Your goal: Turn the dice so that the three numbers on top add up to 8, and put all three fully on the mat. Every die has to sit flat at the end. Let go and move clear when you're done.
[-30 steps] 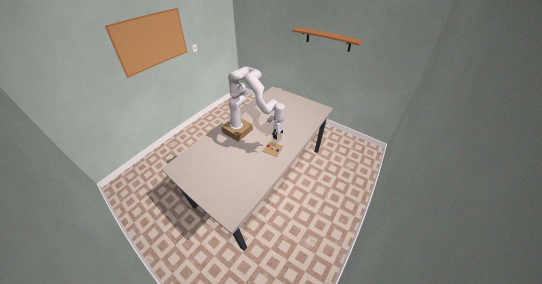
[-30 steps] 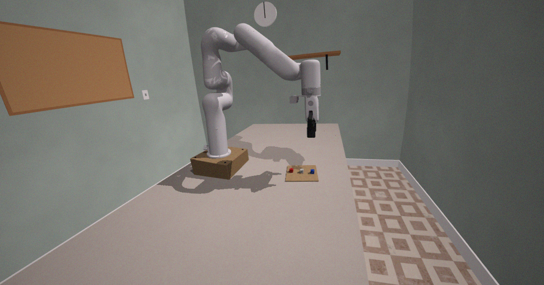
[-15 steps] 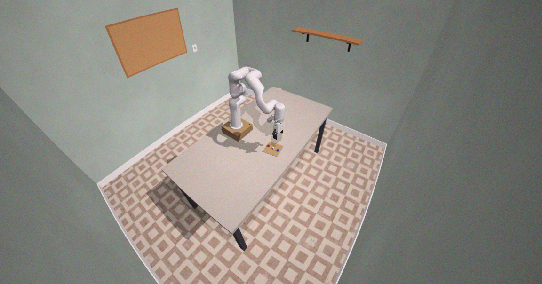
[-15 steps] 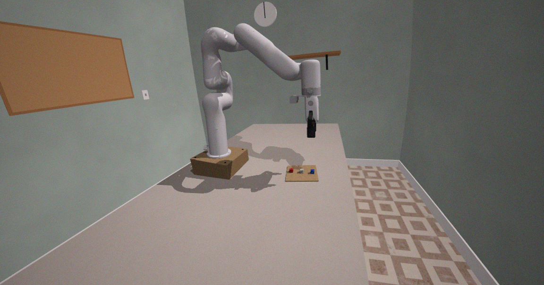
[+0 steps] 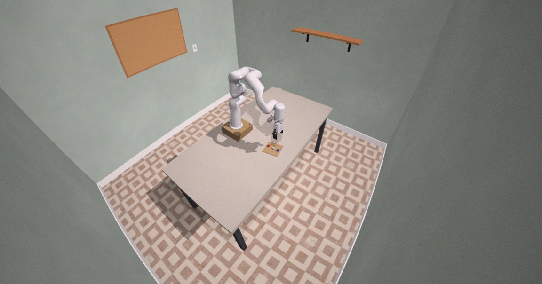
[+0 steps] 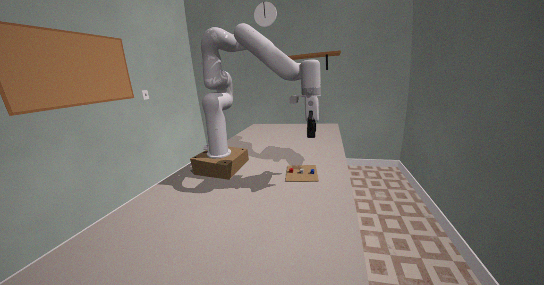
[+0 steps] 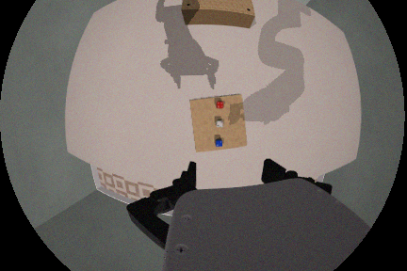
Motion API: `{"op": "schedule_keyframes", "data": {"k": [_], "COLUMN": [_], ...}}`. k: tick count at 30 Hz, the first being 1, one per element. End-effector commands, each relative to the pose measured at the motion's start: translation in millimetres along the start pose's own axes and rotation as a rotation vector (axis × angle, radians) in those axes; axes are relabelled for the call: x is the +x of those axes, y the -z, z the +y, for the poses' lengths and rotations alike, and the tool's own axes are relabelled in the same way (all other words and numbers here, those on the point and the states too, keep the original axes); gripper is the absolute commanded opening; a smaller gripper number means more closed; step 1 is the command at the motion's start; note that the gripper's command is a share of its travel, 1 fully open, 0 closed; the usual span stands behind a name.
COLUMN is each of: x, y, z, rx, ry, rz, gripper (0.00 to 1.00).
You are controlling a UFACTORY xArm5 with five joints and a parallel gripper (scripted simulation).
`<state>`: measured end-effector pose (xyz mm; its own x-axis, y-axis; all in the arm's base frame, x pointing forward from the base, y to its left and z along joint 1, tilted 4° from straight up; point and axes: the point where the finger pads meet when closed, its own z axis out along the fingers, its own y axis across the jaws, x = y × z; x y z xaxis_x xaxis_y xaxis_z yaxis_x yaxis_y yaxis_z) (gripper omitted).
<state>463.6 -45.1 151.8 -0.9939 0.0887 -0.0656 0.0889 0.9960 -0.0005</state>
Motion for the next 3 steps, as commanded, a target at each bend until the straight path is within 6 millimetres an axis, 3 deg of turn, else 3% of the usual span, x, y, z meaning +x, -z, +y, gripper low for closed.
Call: {"op": "schedule_keyframes", "data": {"k": [1,3], "x": [-1.2,-1.2], "y": [1.5,1.5], "z": [0.0,0.0], "rx": [0.0,0.0], "ry": [0.0,0.0], "rz": [-0.004,-0.004], "gripper": [1.0,1.0]}}
